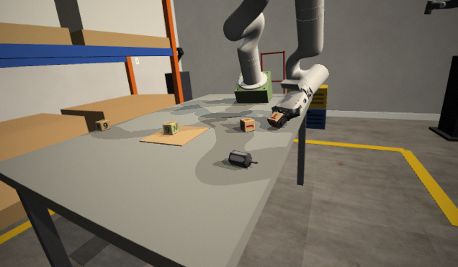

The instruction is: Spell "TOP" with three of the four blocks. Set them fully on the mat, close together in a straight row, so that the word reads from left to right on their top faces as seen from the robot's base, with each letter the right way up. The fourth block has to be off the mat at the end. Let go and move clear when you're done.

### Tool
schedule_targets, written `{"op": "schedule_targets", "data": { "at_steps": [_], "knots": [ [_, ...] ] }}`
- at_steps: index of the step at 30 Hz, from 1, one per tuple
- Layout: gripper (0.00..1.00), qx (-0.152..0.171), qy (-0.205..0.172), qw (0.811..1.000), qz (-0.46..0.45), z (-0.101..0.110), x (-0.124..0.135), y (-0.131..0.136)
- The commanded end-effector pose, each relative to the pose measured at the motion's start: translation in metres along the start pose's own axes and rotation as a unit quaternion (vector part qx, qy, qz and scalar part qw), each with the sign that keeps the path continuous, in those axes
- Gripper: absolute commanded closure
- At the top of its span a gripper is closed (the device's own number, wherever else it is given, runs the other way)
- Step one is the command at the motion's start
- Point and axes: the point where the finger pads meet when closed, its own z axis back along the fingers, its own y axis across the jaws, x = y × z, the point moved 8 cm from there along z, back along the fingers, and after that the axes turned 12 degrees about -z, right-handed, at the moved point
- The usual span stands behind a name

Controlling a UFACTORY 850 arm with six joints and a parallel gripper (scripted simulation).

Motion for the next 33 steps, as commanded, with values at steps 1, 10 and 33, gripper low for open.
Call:
{"op": "schedule_targets", "data": {
  "at_steps": [1,10,33],
  "knots": [
    [0.56,0.000,0.000,1.000,0.000,0.0002,-0.0003,-0.0005],
    [0.56,0.000,0.000,1.000,0.000,0.0002,-0.0003,-0.0005],
    [0.39,0.000,0.000,1.000,0.000,0.0002,-0.0003,-0.0005]
  ]
}}
